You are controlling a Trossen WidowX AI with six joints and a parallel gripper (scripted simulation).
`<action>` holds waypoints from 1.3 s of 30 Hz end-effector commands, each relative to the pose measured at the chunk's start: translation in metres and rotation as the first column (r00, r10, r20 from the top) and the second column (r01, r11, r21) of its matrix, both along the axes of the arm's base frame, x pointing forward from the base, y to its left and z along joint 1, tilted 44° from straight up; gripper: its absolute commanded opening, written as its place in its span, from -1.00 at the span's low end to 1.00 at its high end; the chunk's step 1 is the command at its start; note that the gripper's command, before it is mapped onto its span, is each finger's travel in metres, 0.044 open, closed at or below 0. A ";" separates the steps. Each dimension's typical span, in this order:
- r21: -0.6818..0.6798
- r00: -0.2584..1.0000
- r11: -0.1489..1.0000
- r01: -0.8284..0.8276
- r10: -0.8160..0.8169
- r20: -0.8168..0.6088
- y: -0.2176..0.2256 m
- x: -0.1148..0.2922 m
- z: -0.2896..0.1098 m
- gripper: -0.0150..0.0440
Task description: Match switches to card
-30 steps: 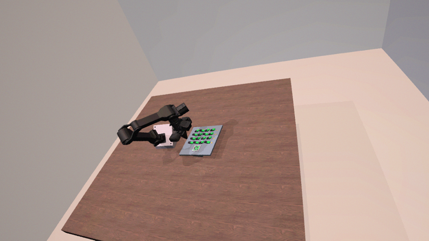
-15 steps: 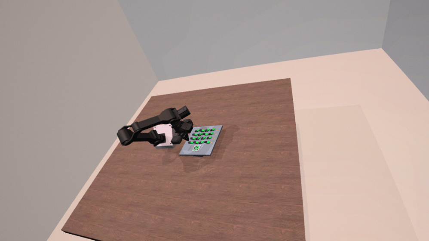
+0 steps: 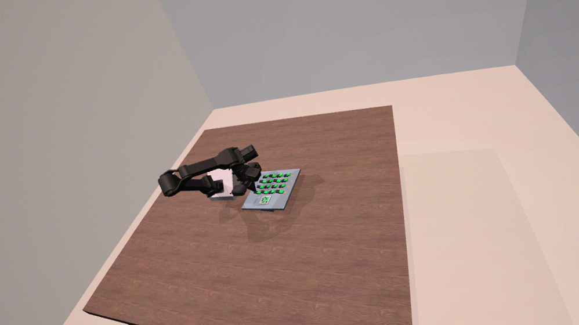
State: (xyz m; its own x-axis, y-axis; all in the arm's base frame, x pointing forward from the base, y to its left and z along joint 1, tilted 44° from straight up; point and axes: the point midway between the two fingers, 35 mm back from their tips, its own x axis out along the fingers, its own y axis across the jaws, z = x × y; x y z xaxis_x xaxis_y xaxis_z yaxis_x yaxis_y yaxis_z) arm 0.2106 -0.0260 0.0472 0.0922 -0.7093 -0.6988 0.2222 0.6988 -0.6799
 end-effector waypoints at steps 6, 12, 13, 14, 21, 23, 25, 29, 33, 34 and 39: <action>-0.003 1.000 1.000 -0.003 0.003 -0.001 -0.001 0.000 0.000 -0.49; -0.003 1.000 1.000 -0.003 0.003 -0.001 -0.001 0.000 0.000 -0.49; -0.003 1.000 1.000 -0.003 0.003 -0.001 -0.001 0.000 0.000 -0.49; -0.003 1.000 1.000 -0.003 0.003 -0.001 -0.001 0.000 0.000 -0.49; -0.003 1.000 1.000 -0.003 0.003 -0.001 -0.002 0.000 -0.001 -0.49; -0.003 1.000 1.000 -0.003 0.003 -0.001 -0.002 0.000 -0.001 -0.49; -0.003 1.000 1.000 -0.003 0.003 -0.001 -0.002 0.000 -0.001 -0.49; -0.003 1.000 1.000 -0.003 0.003 0.000 -0.002 0.000 -0.002 -0.49; -0.003 1.000 1.000 -0.003 0.003 0.000 -0.003 0.000 -0.002 -0.49; -0.003 1.000 1.000 -0.003 0.003 0.000 -0.003 0.000 -0.002 -0.49; -0.003 1.000 1.000 -0.003 0.003 0.000 -0.003 0.000 -0.003 -0.49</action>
State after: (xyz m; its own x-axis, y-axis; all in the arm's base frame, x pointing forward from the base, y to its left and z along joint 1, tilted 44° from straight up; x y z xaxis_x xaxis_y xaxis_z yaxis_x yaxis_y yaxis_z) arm 0.2104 -0.0285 0.0447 0.0914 -0.7092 -0.6990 0.2212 0.6989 -0.6801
